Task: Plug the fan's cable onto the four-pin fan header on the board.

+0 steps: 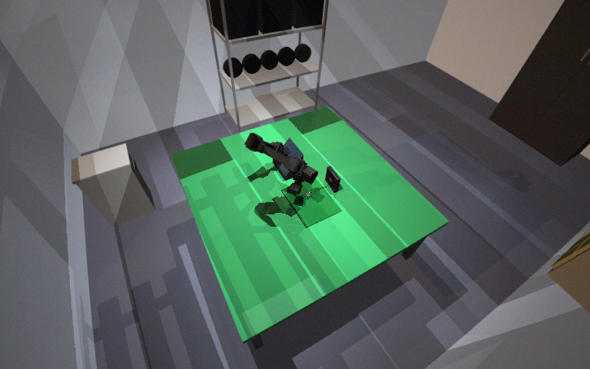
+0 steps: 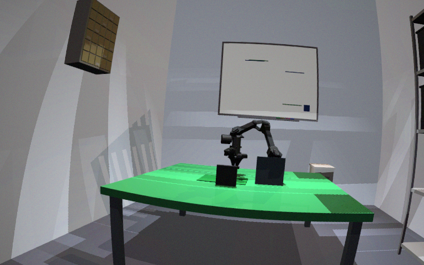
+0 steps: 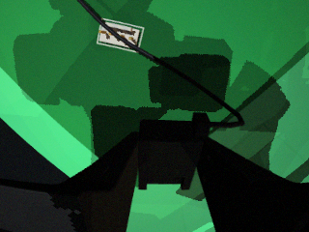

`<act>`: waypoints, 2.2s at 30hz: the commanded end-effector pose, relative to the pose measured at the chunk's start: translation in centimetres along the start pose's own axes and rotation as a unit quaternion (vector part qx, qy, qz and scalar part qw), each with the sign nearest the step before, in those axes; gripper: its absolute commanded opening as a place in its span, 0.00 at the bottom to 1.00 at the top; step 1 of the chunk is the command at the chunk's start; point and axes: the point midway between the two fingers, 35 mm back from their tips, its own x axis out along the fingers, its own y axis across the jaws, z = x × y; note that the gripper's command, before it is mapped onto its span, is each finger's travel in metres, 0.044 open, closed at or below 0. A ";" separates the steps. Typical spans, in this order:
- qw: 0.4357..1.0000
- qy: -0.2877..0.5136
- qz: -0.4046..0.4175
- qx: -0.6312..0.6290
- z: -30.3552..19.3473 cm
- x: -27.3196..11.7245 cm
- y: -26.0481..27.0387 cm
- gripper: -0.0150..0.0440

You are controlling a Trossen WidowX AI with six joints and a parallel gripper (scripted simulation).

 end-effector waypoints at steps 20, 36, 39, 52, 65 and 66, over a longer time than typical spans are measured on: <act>0.994 -0.048 0.095 -0.021 -0.4 2.2 1.4 0.25; 0.977 -0.122 0.172 -0.024 -0.6 3.6 2.6 0.25; 0.973 -0.138 0.184 -0.024 -0.6 3.9 2.8 0.25; 0.951 -0.213 0.220 -0.024 -0.5 4.5 3.3 0.25; 0.926 -0.294 0.236 -0.021 -0.4 4.8 3.4 0.25; 0.924 -0.301 0.236 -0.021 -0.4 4.8 3.4 0.25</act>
